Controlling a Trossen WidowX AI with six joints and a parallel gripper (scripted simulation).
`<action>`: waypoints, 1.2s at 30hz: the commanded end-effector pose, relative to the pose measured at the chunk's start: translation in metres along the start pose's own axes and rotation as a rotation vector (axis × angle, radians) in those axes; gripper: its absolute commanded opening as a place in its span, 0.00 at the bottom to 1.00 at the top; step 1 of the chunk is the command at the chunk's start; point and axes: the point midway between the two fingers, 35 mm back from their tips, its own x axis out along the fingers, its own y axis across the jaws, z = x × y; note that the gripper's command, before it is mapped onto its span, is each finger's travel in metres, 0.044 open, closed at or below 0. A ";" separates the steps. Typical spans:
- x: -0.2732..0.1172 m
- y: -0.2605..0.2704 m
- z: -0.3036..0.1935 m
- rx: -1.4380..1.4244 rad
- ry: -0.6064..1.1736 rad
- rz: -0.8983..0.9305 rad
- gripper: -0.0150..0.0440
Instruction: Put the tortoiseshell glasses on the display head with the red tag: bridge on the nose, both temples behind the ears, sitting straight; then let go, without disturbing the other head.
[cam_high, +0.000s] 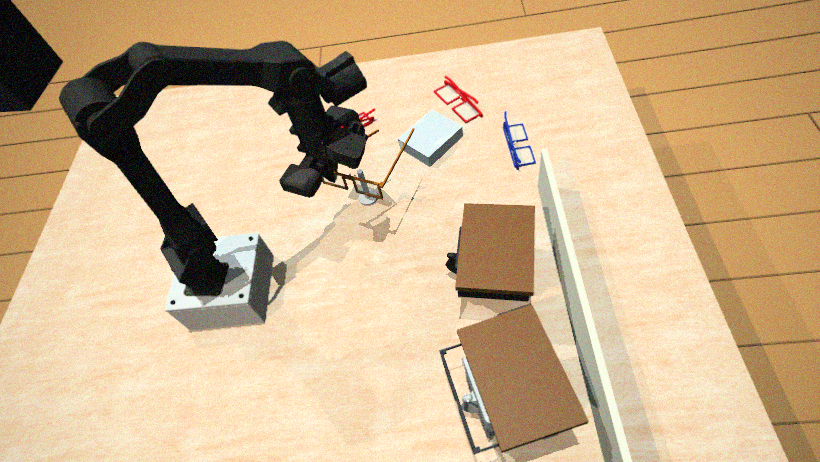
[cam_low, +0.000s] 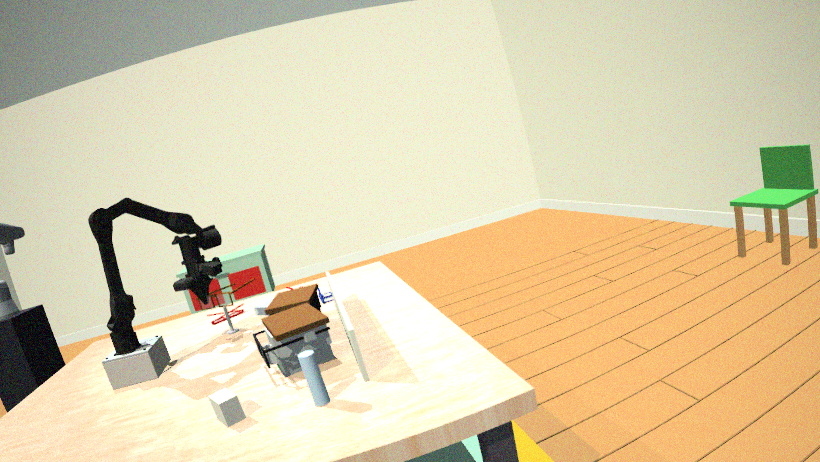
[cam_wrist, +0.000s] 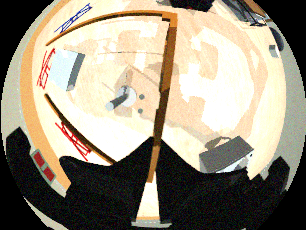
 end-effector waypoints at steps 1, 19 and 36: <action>-0.001 0.007 -0.002 0.095 -0.006 0.001 0.25; 0.059 0.007 -0.002 0.100 -0.006 0.000 0.25; 0.059 0.000 0.006 0.100 -0.007 0.000 0.25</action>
